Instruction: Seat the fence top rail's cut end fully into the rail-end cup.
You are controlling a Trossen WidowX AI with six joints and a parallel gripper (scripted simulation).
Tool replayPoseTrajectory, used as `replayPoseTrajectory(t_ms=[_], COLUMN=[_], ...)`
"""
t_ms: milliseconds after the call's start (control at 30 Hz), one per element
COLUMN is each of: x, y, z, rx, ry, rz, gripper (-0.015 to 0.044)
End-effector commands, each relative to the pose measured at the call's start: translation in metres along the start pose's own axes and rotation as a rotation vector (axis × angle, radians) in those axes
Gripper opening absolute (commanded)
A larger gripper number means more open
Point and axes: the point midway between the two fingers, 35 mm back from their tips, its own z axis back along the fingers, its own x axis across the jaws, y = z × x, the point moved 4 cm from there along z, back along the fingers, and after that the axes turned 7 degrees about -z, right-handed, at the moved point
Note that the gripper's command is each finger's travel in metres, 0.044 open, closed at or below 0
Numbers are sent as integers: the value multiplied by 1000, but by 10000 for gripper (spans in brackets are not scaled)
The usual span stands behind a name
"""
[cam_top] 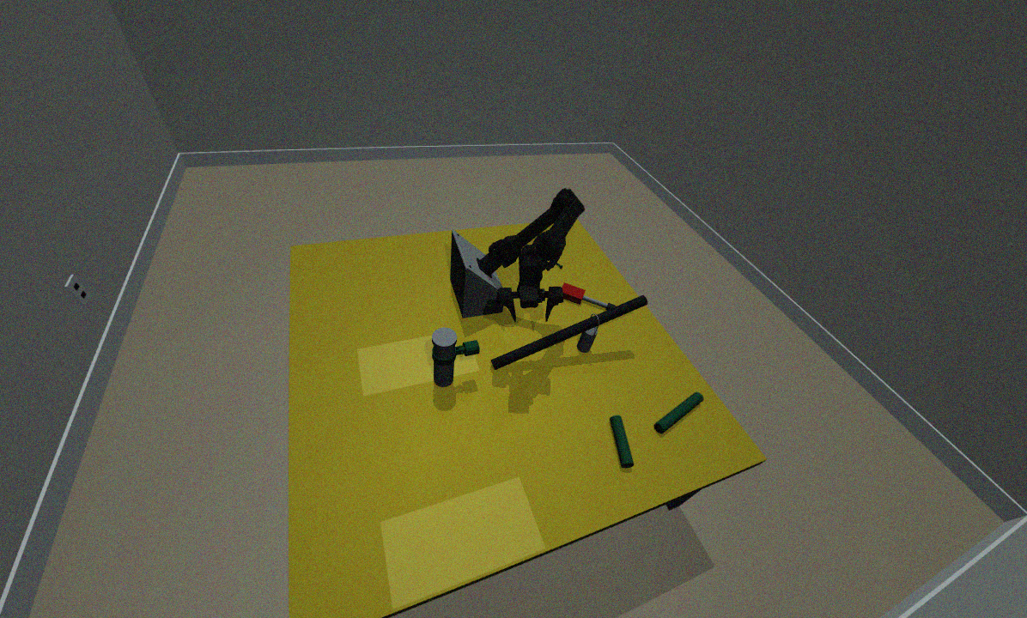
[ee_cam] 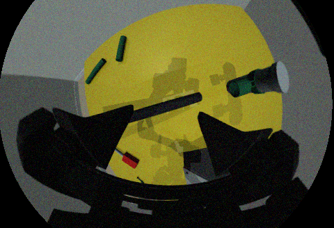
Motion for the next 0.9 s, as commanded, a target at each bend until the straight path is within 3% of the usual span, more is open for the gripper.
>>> replayPoseTrajectory(t_ms=[0, 133, 233, 867], x=[11, 17, 18, 18], y=[6, 12, 14, 14], z=[-33, -52, -58, -59], rx=[120, 133, 126, 125], ry=[174, 314, 367, 370], rz=[-645, -1007, -1126, -1134], gripper=[440, 440, 440, 440])
